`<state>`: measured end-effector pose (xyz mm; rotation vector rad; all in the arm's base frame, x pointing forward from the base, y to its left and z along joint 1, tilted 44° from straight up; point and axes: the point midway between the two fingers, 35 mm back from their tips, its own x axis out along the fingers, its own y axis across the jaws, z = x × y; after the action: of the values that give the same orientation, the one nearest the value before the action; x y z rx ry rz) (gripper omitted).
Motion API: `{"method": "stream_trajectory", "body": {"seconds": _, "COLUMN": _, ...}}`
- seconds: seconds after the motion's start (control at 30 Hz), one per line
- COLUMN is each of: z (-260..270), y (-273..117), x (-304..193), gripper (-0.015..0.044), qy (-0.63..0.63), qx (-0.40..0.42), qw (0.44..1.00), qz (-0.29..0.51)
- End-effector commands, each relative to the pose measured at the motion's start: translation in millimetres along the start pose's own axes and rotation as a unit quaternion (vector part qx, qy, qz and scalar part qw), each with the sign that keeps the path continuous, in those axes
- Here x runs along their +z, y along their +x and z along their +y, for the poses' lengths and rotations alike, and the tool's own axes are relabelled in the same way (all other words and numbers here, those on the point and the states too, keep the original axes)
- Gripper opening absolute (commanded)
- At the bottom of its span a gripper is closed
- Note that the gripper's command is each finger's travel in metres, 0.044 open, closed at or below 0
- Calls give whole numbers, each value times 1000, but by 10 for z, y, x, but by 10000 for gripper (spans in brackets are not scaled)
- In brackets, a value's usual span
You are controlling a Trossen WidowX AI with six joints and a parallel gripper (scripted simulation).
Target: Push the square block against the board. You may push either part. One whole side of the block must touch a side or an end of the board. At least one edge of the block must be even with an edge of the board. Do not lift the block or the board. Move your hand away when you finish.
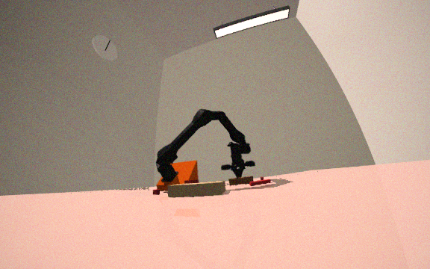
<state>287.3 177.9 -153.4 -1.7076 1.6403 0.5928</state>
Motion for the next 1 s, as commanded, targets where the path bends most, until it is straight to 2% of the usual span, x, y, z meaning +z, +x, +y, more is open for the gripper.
{"method": "stream_trajectory", "body": {"seconds": 0.0, "z": -5, "y": 29, "x": -79, "gripper": 0, "qy": -3, "qx": 0, "qw": 1000, "qz": 4}}
{"method": "stream_trajectory", "body": {"seconds": 0.97, "z": -46, "y": 21, "x": -548, "gripper": 0, "qy": -4, "qx": 0, "qw": 1000, "qz": 5}}
